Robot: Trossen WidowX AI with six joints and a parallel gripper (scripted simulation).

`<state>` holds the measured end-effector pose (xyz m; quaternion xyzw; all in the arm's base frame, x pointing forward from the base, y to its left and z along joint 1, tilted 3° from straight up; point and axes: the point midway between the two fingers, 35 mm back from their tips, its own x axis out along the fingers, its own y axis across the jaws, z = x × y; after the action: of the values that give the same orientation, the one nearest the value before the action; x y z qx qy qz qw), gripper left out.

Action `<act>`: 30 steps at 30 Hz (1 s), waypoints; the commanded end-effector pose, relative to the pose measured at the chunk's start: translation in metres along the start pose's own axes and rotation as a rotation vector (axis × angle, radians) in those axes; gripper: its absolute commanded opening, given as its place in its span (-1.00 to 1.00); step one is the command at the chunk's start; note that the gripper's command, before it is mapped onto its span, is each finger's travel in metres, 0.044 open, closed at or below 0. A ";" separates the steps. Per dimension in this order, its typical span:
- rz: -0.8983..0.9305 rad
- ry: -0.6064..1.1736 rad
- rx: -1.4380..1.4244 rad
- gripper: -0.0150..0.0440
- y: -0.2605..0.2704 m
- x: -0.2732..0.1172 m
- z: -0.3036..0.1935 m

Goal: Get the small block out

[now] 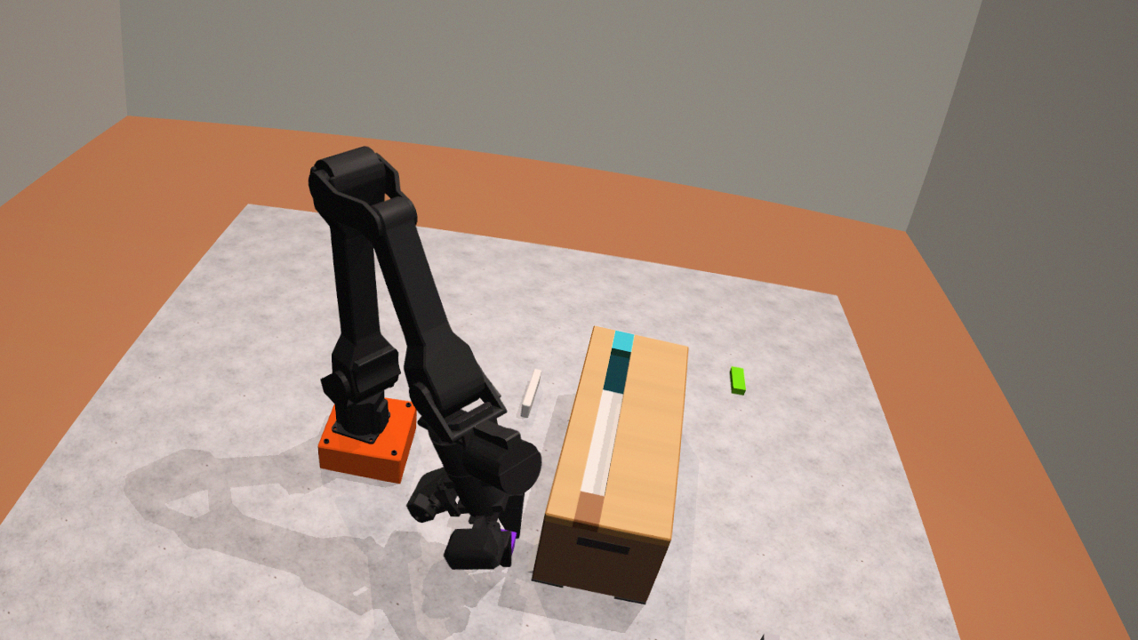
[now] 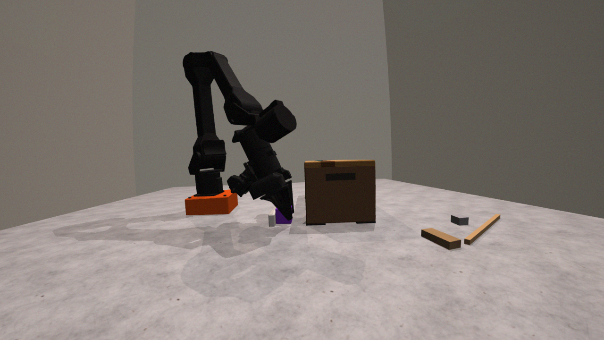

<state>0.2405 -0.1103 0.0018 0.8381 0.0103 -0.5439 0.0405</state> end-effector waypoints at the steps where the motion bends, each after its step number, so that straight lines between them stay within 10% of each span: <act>1: -0.007 -0.005 -0.003 -0.06 -0.001 0.002 0.002; 8: -0.006 -0.004 -0.003 -0.48 -0.001 -0.001 0.000; 30: 0.060 0.008 0.104 -0.49 -0.004 -0.081 -0.044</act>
<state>0.2420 -0.1035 0.0720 0.8342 -0.0131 -0.5508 0.0228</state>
